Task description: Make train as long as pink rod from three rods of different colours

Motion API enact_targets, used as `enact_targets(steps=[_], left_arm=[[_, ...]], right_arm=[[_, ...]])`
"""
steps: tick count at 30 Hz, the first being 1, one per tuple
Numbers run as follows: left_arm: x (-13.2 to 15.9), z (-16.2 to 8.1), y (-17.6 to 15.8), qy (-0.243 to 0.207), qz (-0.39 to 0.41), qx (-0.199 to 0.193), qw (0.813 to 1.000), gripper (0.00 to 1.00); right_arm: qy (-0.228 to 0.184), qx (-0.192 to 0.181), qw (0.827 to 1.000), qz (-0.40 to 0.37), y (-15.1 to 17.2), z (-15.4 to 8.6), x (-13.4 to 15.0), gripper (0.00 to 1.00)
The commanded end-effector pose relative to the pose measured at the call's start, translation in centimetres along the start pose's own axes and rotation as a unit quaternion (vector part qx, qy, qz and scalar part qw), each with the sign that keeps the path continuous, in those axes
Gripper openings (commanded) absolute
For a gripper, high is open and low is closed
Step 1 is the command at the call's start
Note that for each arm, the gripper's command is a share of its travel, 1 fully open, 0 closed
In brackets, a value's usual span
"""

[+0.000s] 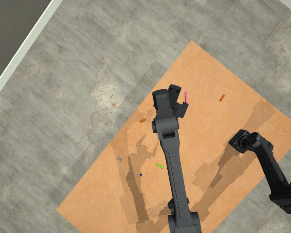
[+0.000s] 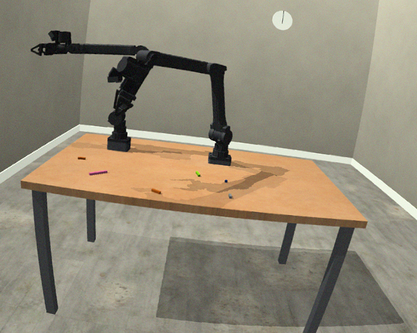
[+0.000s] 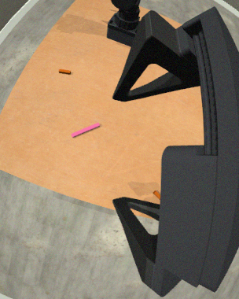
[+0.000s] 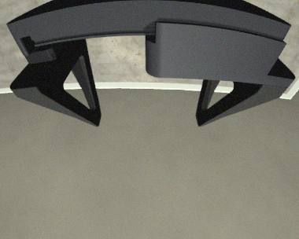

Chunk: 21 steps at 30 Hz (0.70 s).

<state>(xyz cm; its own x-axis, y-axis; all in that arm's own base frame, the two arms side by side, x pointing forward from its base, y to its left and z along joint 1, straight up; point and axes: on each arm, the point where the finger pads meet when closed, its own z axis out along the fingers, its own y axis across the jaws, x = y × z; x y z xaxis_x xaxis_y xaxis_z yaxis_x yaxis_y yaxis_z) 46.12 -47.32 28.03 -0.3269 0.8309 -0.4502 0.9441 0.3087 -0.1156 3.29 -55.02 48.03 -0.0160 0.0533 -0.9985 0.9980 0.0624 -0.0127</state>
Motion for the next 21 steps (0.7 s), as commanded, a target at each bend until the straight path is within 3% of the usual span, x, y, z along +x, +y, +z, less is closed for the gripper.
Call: enact_targets(steps=[1, 7, 8, 9, 11, 12, 14, 15, 16, 17, 19, 20, 21], left_arm=[[-3.6, 3.2, -3.4, 0.017, -0.029, 0.014, 0.999, 1.00], [-5.6, 9.0, -8.8, 0.064, -0.075, 0.012, 0.995, 1.00], [-5.6, 9.0, -8.8, 0.064, -0.075, 0.012, 0.995, 1.00], [-6.1, 11.4, -11.2, 0.083, -0.092, 0.008, 0.992, 1.00], [-6.2, 11.7, -11.5, 0.086, -0.094, 0.007, 0.992, 1.00], [-6.6, 14.5, -14.5, 0.106, -0.113, -0.001, 0.988, 1.00], [-6.6, 14.5, -14.5, 0.106, -0.113, -0.001, 0.988, 1.00], [-6.7, 17.1, -17.6, 0.126, -0.131, -0.012, 0.983, 1.00], [-6.7, 17.1, -17.6, 0.126, -0.131, -0.012, 0.983, 1.00], [-6.6, 19.0, -20.0, 0.139, -0.143, -0.021, 0.980, 1.00], [-6.6, 19.7, -20.8, 0.143, -0.147, -0.024, 0.978, 1.00], [-6.3, 21.6, -23.3, 0.156, -0.160, -0.035, 0.974, 1.00], [-6.2, 22.0, -23.8, 0.158, -0.162, -0.037, 0.973, 1.00]], right_arm=[[-0.027, 0.008, 1.000, 0.007, -0.8, -0.7, -2.0, 1.00], [-0.027, 0.008, 1.000, 0.007, -0.8, -0.7, -2.0, 1.00], [-0.027, 0.008, 1.000, 0.007, -0.8, -0.7, -2.0, 1.00], [-0.027, 0.008, 1.000, 0.007, -0.8, -0.7, -2.0, 1.00], [-0.027, 0.008, 1.000, 0.007, -0.8, -0.7, -2.0, 1.00], [-0.027, 0.008, 1.000, 0.007, -0.8, -0.7, -2.0, 1.00], [-0.027, 0.008, 1.000, 0.007, -0.8, -0.7, -2.0, 1.00], [-0.027, 0.008, 1.000, 0.007, -0.8, -0.7, -2.0, 1.00], [-0.027, 0.008, 1.000, 0.007, -0.8, -0.7, -2.0, 1.00], [-0.027, 0.008, 1.000, 0.007, -0.8, -0.7, -2.0, 1.00], [-0.027, 0.008, 1.000, 0.007, -0.8, -0.7, -2.0, 1.00], [-0.027, 0.008, 1.000, 0.007, -0.8, -0.7, -2.0, 1.00], [-0.027, 0.008, 1.000, 0.007, -0.8, -0.7, -2.0, 1.00]])
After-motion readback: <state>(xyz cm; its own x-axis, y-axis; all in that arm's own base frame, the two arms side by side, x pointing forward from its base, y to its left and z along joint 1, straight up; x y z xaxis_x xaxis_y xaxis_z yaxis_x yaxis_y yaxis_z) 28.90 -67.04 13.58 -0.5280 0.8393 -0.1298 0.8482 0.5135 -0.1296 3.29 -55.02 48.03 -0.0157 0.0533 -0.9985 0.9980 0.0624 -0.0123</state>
